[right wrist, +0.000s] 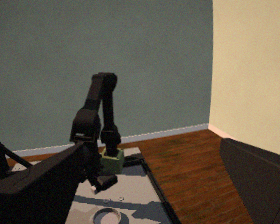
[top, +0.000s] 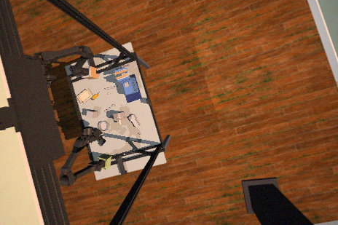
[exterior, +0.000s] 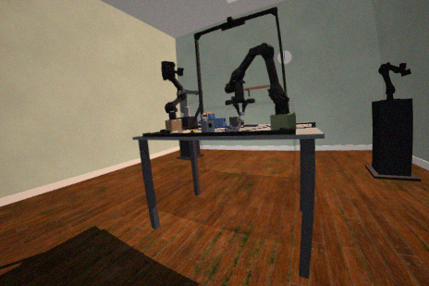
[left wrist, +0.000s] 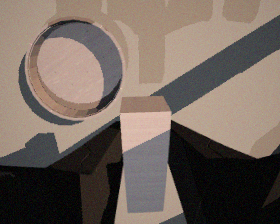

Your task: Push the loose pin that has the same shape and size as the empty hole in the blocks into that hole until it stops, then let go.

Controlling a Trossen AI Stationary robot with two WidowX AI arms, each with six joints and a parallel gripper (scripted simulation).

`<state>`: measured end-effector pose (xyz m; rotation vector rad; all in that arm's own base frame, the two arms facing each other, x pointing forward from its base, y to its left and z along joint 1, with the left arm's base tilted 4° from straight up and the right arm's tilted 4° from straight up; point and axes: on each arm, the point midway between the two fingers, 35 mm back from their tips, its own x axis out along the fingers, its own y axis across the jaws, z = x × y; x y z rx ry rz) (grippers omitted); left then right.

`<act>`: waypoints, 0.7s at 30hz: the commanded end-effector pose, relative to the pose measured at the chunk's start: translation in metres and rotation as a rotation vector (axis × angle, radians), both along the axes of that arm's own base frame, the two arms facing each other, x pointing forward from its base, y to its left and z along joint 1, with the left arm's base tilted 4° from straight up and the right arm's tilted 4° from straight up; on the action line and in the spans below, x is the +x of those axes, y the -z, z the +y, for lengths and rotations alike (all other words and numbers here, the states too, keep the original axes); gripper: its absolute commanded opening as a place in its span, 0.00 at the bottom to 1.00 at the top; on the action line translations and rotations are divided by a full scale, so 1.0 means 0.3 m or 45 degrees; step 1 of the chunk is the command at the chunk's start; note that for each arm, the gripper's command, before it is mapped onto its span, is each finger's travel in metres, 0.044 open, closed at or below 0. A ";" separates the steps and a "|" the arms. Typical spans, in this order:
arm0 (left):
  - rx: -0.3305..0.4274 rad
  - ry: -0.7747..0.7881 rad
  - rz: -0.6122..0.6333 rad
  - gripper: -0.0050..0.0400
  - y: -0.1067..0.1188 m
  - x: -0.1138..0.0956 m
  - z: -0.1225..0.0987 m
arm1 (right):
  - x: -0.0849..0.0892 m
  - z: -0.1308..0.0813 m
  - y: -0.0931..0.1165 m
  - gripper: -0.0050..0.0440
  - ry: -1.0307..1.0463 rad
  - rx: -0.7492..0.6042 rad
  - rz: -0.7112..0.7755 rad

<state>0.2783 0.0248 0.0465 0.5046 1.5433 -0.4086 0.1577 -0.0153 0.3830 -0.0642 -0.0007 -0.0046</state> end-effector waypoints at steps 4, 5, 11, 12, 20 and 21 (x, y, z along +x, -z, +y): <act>0.002 -0.144 -0.011 0.11 -0.003 0.004 0.005 | 0.000 0.002 0.001 0.92 -0.006 -0.003 0.001; 0.002 -0.144 -0.011 0.11 -0.003 0.004 0.005 | 0.000 0.002 0.001 0.92 -0.006 -0.003 0.001; 0.003 -0.249 -0.017 0.11 -0.003 0.004 0.008 | 0.000 0.002 0.001 0.92 -0.006 -0.003 0.001; 0.003 -0.271 -0.019 0.11 -0.003 0.004 0.008 | 0.000 0.002 0.001 0.92 -0.006 -0.003 0.001; 0.003 -0.440 -0.029 0.11 -0.004 0.004 0.013 | 0.000 0.002 0.001 0.92 -0.006 -0.003 0.001; 0.003 -0.461 -0.031 0.11 -0.004 0.005 0.013 | 0.000 0.002 0.001 0.92 -0.006 -0.003 0.001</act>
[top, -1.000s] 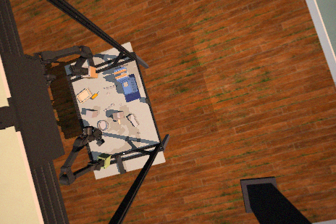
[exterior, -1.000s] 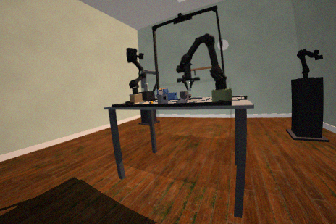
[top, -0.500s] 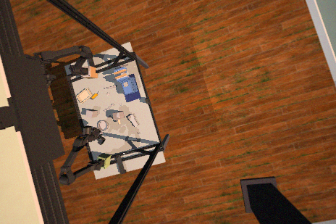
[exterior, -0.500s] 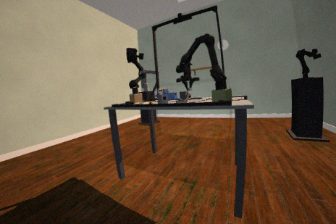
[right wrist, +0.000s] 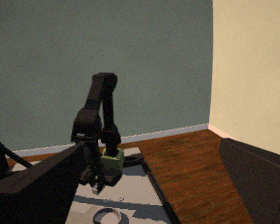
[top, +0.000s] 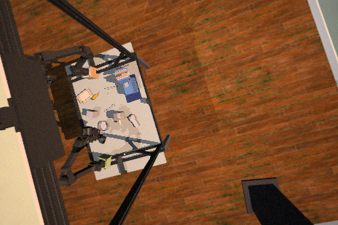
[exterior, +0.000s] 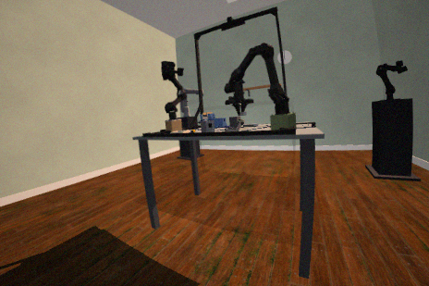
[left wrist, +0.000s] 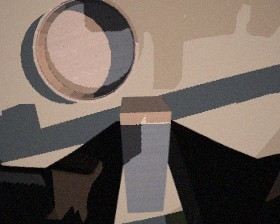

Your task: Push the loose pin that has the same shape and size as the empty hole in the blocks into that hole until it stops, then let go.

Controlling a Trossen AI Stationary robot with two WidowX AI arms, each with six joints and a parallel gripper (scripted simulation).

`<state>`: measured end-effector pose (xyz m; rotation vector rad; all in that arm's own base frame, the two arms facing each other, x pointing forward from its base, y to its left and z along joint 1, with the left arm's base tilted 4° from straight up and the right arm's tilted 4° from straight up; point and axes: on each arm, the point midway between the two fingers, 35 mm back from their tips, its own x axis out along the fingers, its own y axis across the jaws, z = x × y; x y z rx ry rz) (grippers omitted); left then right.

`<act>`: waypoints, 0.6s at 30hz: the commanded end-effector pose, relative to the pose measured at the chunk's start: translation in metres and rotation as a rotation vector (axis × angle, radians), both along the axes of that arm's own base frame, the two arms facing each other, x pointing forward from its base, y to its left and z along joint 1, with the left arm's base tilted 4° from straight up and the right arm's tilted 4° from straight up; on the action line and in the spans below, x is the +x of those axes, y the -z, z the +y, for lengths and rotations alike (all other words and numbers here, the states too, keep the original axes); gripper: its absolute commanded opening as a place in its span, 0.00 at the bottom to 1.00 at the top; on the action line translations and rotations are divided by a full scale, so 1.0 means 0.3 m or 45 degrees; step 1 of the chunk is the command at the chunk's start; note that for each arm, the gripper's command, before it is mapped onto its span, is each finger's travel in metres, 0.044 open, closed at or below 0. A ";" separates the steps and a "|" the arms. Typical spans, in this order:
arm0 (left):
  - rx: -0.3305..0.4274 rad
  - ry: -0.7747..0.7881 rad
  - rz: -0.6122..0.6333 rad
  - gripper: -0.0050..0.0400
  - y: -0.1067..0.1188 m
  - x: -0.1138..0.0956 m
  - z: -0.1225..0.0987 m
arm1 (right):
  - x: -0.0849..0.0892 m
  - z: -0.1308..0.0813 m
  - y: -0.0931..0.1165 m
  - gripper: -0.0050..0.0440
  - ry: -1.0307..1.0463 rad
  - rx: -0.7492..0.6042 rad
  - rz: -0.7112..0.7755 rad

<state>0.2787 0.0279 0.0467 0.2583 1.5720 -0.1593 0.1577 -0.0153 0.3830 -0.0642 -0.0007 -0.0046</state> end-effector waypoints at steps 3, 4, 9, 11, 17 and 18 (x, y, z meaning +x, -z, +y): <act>0.002 -0.081 -0.006 0.11 -0.003 0.003 0.003 | 0.000 0.002 0.001 0.92 -0.006 -0.003 0.001; 0.002 -0.102 -0.008 0.11 -0.003 0.003 0.004 | 0.000 0.002 0.001 0.92 -0.006 -0.003 0.001; 0.003 -0.208 -0.015 0.11 -0.003 0.004 0.007 | 0.000 0.002 0.001 0.92 -0.006 -0.003 0.001; 0.003 -0.250 -0.017 0.11 -0.003 0.004 0.008 | 0.000 0.002 0.001 0.92 -0.006 -0.003 0.001; 0.003 -0.377 -0.025 0.11 -0.003 0.004 0.011 | 0.000 0.002 0.001 0.92 -0.006 -0.003 0.001; 0.003 -0.377 -0.025 0.11 -0.003 0.004 0.011 | 0.000 0.002 0.001 0.92 -0.006 -0.003 0.001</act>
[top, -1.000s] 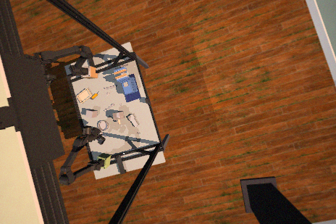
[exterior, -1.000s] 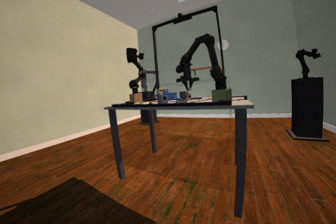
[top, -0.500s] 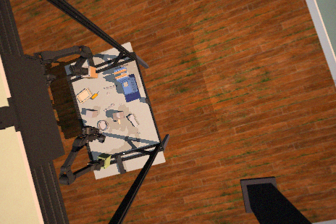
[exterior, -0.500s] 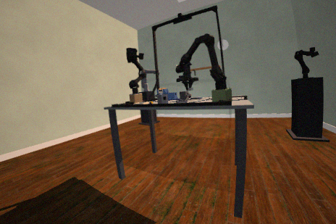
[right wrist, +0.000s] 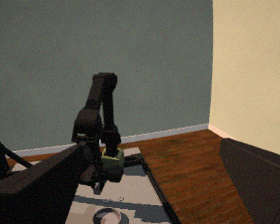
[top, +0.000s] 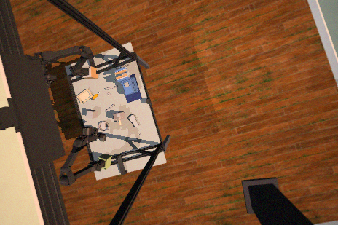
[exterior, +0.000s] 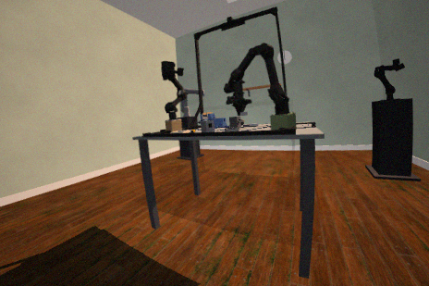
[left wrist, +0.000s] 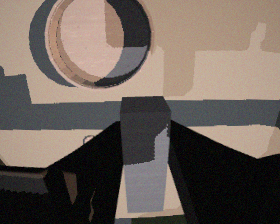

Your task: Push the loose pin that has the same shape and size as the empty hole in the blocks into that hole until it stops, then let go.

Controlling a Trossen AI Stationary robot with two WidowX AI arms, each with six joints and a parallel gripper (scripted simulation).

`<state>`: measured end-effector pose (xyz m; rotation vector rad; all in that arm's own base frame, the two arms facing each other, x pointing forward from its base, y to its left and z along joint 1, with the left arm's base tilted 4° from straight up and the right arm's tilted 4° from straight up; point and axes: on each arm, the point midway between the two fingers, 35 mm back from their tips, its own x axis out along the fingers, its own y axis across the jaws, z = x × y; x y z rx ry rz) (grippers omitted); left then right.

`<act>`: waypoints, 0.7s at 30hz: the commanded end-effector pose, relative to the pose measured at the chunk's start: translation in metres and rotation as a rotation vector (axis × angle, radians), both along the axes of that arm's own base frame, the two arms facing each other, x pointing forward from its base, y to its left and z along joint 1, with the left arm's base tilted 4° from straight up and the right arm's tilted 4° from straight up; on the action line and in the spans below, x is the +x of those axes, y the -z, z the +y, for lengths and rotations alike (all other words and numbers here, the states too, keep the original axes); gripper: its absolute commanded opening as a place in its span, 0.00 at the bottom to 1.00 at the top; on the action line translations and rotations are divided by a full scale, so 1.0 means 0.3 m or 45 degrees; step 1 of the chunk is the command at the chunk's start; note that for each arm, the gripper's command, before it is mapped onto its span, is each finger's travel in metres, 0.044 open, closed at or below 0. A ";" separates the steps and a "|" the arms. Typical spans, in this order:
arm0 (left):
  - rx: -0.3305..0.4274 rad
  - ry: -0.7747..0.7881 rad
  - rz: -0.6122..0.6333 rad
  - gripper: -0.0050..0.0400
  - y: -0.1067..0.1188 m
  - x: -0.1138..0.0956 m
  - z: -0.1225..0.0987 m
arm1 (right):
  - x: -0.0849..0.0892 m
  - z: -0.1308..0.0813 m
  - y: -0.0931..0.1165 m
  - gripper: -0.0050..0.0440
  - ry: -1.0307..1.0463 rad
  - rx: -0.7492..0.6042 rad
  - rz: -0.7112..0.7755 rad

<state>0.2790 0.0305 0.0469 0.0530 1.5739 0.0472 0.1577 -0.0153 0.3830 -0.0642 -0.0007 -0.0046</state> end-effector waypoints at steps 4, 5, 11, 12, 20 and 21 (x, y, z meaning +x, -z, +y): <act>0.002 -0.107 -0.008 0.11 -0.003 0.003 0.004 | 0.000 0.002 0.001 0.92 -0.006 -0.003 0.001; 0.002 -0.128 -0.009 0.11 -0.003 0.003 0.005 | 0.000 0.002 0.001 0.92 -0.006 -0.003 0.001; 0.003 -0.255 -0.017 0.11 -0.003 0.004 0.008 | 0.000 0.002 0.001 0.92 -0.006 -0.003 0.001; 0.003 -0.276 -0.019 0.11 -0.003 0.004 0.008 | 0.000 0.002 0.001 0.92 -0.006 -0.003 0.001; 0.003 -0.403 -0.027 0.11 -0.003 0.004 0.012 | 0.000 0.002 0.001 0.92 -0.006 -0.003 0.001; 0.003 -0.424 -0.028 0.11 -0.003 0.004 0.012 | 0.000 0.002 0.001 0.92 -0.006 -0.003 0.001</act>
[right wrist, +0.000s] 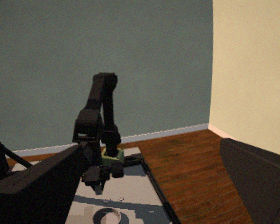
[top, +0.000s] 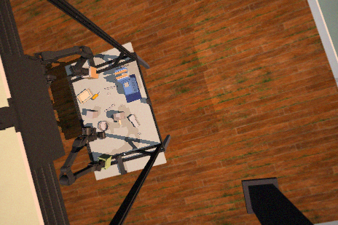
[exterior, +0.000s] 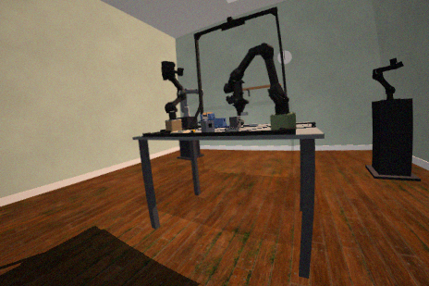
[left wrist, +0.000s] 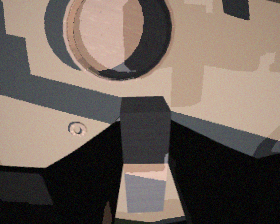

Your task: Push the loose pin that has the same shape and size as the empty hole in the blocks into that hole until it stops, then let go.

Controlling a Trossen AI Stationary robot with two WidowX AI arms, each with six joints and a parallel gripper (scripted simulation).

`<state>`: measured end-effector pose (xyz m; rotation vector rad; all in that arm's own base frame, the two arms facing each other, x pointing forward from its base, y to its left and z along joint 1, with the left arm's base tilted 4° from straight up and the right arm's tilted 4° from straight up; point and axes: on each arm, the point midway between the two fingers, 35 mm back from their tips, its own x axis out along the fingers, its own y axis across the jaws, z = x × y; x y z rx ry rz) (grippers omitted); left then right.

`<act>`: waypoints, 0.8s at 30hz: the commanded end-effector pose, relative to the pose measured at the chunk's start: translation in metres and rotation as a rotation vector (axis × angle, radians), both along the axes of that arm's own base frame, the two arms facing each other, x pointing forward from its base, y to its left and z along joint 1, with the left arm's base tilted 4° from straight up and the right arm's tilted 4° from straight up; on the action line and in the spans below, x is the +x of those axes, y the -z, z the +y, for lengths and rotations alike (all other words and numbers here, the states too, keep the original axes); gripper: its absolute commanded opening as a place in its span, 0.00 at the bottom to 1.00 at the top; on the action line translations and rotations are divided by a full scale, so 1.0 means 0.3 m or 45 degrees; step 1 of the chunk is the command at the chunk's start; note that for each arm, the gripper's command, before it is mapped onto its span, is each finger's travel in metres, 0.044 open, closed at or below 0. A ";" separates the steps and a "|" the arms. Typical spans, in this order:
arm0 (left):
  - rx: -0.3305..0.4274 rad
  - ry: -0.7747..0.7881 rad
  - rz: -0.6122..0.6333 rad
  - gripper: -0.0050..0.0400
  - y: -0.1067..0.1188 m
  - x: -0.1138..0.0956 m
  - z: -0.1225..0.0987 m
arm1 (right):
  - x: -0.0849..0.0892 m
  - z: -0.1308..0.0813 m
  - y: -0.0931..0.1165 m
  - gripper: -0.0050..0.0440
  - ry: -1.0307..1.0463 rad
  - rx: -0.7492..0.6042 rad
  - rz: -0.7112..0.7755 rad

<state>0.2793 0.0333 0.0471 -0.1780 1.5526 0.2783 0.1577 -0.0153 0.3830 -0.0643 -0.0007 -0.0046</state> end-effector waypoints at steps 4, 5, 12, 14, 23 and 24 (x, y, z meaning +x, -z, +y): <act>0.002 -0.134 -0.010 0.11 -0.003 0.003 0.005 | 0.000 0.002 0.001 0.92 -0.006 -0.003 0.001; 0.002 -0.156 -0.011 0.11 -0.003 0.003 0.005 | 0.000 0.002 0.001 0.92 -0.006 -0.003 0.001; 0.003 -0.303 -0.020 0.11 -0.003 0.004 0.009 | 0.000 0.002 0.001 0.92 -0.006 -0.003 0.001; 0.003 -0.303 -0.020 0.11 -0.003 0.004 0.009 | 0.000 0.002 0.001 0.92 -0.006 -0.003 0.001; 0.003 -0.494 -0.033 0.11 -0.004 0.004 0.014 | 0.000 0.002 0.001 0.92 -0.006 -0.003 0.001; 0.003 -0.515 -0.034 0.11 -0.004 0.004 0.015 | 0.000 0.002 0.001 0.92 -0.006 -0.003 0.001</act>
